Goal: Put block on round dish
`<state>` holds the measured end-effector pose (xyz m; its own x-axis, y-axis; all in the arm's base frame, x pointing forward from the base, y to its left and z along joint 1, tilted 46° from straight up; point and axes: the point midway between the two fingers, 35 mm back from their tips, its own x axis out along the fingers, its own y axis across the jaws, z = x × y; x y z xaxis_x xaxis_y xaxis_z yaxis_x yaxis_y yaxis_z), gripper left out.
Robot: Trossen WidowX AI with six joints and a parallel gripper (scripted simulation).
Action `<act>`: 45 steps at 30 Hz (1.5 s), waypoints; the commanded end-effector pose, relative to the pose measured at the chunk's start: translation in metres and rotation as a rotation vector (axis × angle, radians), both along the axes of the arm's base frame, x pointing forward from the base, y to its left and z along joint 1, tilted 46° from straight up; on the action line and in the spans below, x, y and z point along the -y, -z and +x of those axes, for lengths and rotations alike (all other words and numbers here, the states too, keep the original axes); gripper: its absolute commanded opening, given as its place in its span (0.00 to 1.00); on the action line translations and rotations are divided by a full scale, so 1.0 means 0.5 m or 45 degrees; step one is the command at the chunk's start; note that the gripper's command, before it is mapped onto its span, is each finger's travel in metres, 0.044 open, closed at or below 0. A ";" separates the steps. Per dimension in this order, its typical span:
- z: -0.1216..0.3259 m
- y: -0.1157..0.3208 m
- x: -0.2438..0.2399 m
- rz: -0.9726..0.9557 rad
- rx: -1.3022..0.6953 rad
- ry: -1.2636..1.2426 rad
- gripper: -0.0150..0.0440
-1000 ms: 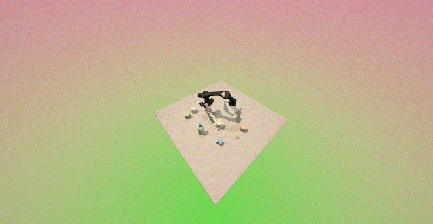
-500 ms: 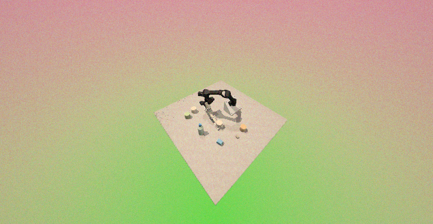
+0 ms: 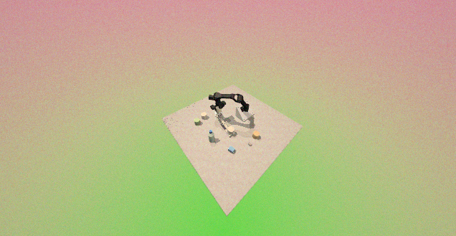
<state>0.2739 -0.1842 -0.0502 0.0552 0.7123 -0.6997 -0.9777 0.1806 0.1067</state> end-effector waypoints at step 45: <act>-0.004 -0.016 0.013 0.001 0.001 0.000 0.25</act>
